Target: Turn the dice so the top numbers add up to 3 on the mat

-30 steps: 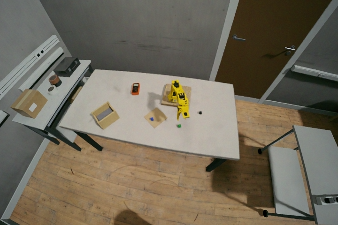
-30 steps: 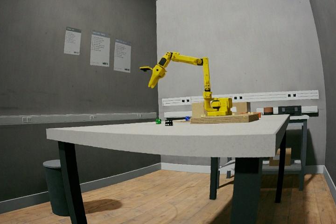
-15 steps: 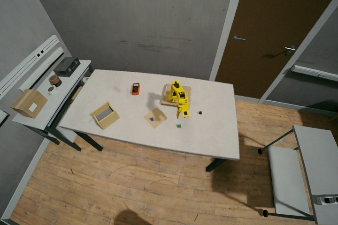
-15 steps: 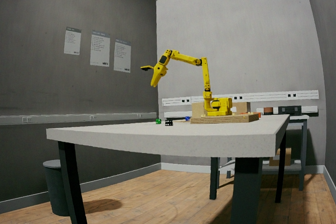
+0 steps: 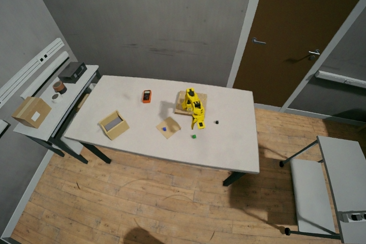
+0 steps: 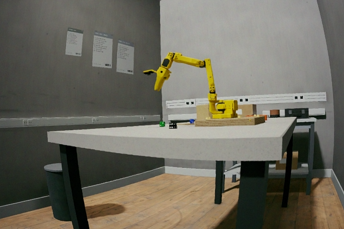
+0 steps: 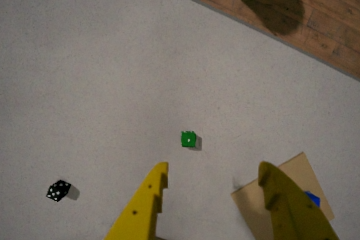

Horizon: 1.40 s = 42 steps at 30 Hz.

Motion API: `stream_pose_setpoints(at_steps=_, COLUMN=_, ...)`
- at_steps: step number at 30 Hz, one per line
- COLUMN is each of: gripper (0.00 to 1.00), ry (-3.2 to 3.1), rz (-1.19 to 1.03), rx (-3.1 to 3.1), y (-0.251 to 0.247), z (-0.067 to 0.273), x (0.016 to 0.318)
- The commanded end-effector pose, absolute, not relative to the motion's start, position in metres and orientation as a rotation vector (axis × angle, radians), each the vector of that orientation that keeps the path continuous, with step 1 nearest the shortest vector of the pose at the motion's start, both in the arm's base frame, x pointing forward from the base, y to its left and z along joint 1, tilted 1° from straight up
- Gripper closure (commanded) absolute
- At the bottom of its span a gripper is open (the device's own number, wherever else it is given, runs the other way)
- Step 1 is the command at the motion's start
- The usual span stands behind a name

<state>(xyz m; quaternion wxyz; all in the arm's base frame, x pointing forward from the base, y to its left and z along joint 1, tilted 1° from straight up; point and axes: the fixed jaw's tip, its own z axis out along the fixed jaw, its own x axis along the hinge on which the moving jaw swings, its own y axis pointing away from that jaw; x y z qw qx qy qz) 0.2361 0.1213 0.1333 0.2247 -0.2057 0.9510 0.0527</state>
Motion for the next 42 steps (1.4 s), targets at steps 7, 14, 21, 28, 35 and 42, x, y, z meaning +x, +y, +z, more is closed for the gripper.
stream_pose_setpoints(at_steps=7, gripper=0.72, ry=2.84, rz=0.084, rx=-0.609, y=0.122, z=0.083, x=0.233)
stream_pose_setpoints(at_steps=14, gripper=0.72, ry=3.001, rz=0.027, rx=-0.644, y=0.118, z=0.044, x=0.224)
stream_pose_setpoints(at_steps=21, gripper=0.72, ry=3.078, rz=-0.002, rx=-0.66, y=0.115, z=0.027, x=0.218)
stream_pose_setpoints(at_steps=28, gripper=0.72, ry=3.089, rz=-0.005, rx=-0.636, y=0.115, z=0.028, x=0.218)
stream_pose_setpoints(at_steps=35, gripper=0.72, ry=3.089, rz=-0.005, rx=-0.636, y=0.115, z=0.028, x=0.218)
stream_pose_setpoints(at_steps=42, gripper=0.72, ry=3.089, rz=-0.005, rx=-0.636, y=0.115, z=0.028, x=0.218)
